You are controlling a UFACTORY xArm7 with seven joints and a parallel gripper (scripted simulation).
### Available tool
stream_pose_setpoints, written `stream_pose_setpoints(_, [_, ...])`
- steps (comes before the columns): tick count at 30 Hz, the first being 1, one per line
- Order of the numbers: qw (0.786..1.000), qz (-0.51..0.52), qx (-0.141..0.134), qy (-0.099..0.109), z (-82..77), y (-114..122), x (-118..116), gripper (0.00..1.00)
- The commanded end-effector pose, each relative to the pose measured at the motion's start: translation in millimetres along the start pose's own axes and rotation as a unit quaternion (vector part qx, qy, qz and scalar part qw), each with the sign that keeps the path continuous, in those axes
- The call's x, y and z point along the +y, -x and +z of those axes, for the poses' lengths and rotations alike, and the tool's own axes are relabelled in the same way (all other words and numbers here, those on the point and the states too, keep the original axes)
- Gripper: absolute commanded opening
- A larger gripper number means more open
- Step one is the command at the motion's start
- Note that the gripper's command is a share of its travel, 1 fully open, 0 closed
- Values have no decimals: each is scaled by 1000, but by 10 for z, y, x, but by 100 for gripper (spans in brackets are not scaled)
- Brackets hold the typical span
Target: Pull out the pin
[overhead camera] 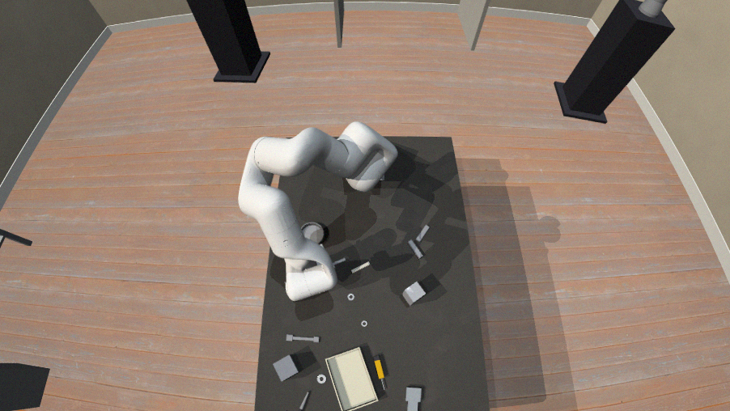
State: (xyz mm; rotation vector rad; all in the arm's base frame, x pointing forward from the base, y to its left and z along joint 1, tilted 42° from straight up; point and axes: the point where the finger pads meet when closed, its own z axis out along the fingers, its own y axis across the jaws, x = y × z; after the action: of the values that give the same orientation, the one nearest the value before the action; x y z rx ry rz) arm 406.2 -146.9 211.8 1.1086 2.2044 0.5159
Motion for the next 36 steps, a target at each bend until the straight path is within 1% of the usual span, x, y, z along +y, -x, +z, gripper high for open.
stream_pose_setpoints(1, [1000, 0, -1, 0, -5, -2, 5, 0])
stream_pose_setpoints(19, [1000, 0, -1, 1, 0, -34, 3, 0])
stream_pose_setpoints(26, [1000, 0, -1, 1, 4, -126, 4, 0])
stream_pose_setpoints(36, [1000, 0, -1, 1, 5, -122, 4, 0])
